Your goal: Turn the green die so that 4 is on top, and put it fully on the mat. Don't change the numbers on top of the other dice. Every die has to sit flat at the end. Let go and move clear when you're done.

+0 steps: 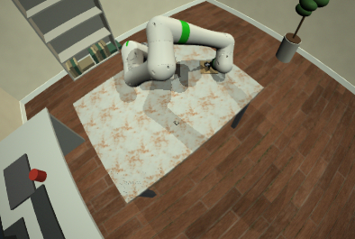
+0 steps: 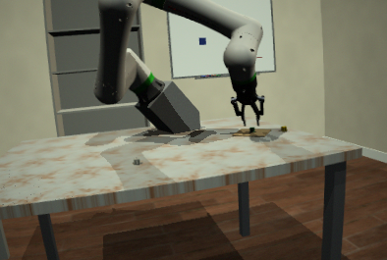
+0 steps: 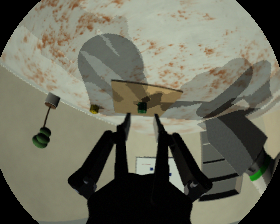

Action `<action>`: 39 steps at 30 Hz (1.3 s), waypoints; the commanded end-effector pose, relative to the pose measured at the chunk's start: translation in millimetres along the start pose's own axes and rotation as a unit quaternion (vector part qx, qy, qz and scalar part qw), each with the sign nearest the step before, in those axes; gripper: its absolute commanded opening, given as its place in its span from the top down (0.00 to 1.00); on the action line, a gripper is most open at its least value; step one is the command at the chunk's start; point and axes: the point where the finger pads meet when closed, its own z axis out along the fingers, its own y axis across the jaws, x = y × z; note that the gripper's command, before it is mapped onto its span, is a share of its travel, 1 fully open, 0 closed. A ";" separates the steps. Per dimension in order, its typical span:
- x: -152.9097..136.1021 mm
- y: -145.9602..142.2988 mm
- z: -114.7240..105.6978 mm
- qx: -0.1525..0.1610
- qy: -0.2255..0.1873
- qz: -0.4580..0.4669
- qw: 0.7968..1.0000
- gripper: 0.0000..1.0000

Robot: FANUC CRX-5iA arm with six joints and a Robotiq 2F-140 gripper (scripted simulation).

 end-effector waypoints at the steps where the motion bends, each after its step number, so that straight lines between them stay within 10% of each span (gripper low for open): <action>1: -6.4 -0.2 -6.4 0.000 0.000 0.000 1.000 0.60; 25: -31.7 0.0 -31.5 0.000 0.003 0.000 1.000 0.60; 39: -40.5 -0.2 -30.5 0.000 0.131 0.000 0.991 0.60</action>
